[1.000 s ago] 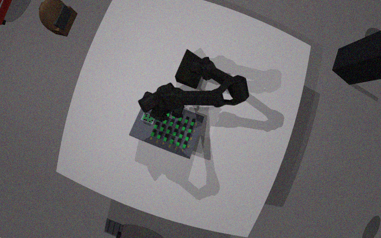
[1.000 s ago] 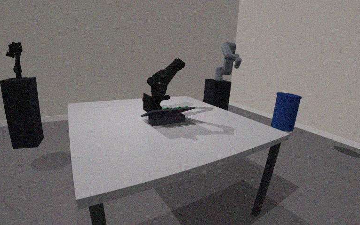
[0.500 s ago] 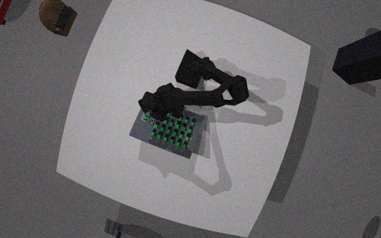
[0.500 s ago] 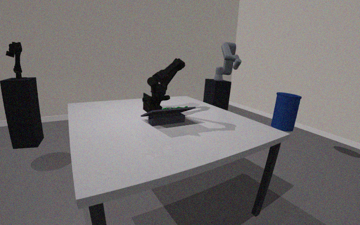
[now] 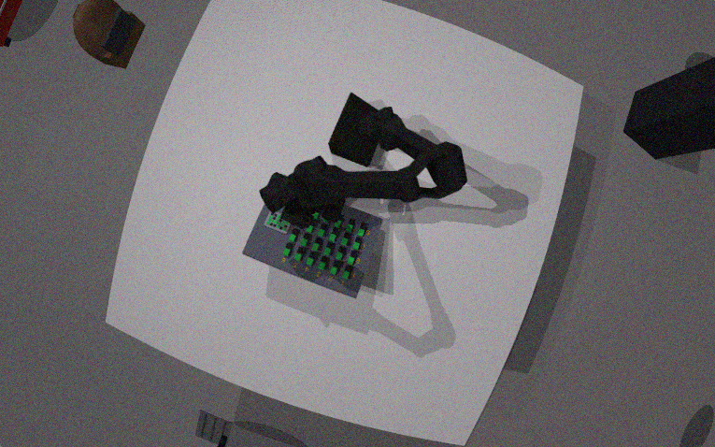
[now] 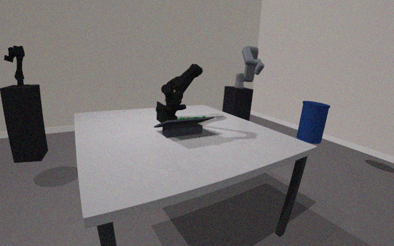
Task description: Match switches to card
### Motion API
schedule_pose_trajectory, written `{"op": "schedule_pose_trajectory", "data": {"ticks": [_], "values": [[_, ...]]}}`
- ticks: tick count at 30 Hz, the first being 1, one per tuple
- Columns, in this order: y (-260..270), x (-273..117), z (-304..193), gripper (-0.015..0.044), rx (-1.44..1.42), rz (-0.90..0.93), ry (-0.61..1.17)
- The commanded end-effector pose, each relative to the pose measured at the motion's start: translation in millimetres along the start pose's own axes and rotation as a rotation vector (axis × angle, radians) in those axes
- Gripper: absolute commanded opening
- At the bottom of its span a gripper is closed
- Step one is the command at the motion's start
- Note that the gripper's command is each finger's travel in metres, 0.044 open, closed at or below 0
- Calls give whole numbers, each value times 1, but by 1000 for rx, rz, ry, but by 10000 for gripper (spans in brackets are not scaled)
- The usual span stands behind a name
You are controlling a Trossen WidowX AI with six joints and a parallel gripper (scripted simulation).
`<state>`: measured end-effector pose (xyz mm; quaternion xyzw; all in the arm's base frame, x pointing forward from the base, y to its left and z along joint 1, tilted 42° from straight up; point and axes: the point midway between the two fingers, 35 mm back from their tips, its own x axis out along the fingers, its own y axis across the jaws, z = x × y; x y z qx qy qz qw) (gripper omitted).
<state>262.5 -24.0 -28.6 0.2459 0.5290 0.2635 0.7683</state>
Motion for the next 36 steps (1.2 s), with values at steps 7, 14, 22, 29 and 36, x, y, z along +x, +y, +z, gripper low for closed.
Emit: {"op": "schedule_pose_trajectory", "data": {"ticks": [7,14,22,29,36], "values": [[1,3,0,0,2,4,2],[1,4,0,0,2,4,2],[1,5,0,0,2,4,2],[-2,-37,-1,0,2,-2,-12],[2,-62,-1,0,4,0,-22]]}}
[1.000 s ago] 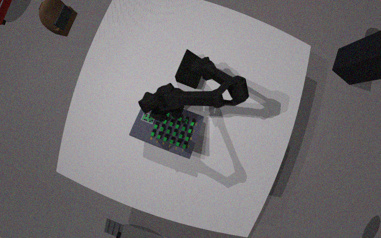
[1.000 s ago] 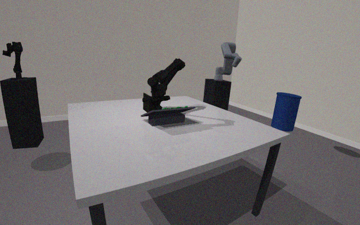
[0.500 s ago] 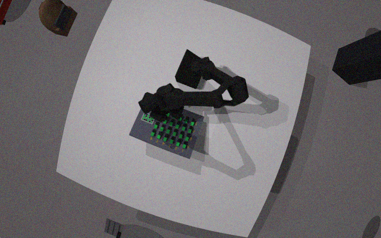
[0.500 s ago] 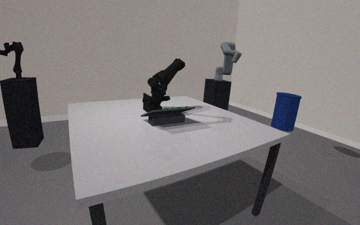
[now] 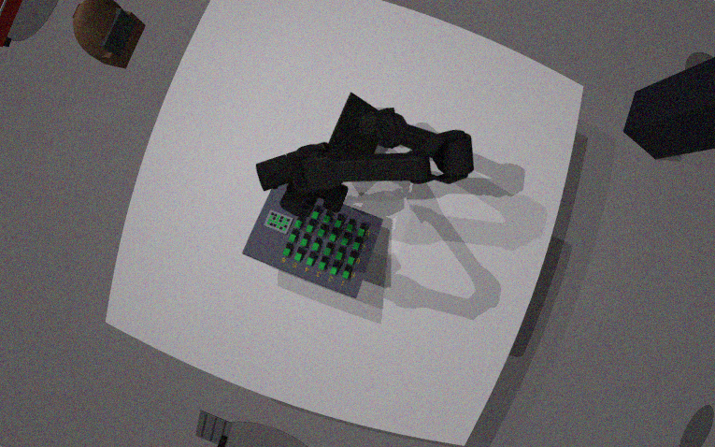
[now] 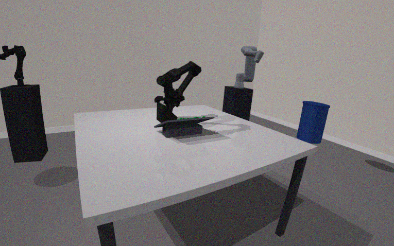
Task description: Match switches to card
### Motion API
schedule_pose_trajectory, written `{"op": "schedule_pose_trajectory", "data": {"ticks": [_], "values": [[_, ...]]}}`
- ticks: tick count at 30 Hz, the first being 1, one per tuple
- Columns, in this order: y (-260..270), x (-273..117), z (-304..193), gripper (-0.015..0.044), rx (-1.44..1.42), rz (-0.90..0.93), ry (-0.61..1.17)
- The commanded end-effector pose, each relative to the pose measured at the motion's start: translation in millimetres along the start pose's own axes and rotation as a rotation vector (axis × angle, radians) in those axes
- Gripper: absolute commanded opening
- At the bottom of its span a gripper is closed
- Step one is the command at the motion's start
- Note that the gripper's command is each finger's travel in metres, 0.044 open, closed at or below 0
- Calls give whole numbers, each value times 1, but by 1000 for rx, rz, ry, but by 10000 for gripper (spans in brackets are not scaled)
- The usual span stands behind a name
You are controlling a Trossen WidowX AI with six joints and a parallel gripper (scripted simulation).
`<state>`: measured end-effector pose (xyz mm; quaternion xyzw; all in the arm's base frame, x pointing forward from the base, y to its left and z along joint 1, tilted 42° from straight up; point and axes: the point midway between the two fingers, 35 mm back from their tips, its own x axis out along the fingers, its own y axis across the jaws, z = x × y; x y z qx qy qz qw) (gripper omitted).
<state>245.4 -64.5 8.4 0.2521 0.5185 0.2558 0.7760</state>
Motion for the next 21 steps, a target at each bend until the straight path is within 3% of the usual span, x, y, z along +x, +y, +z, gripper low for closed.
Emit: {"op": "schedule_pose_trajectory", "data": {"ticks": [1,6,21], "values": [[11,-5,5,0,-4,3,10],[78,-10,47,0,-4,9,9],[81,-11,48,0,-4,10,8]]}}
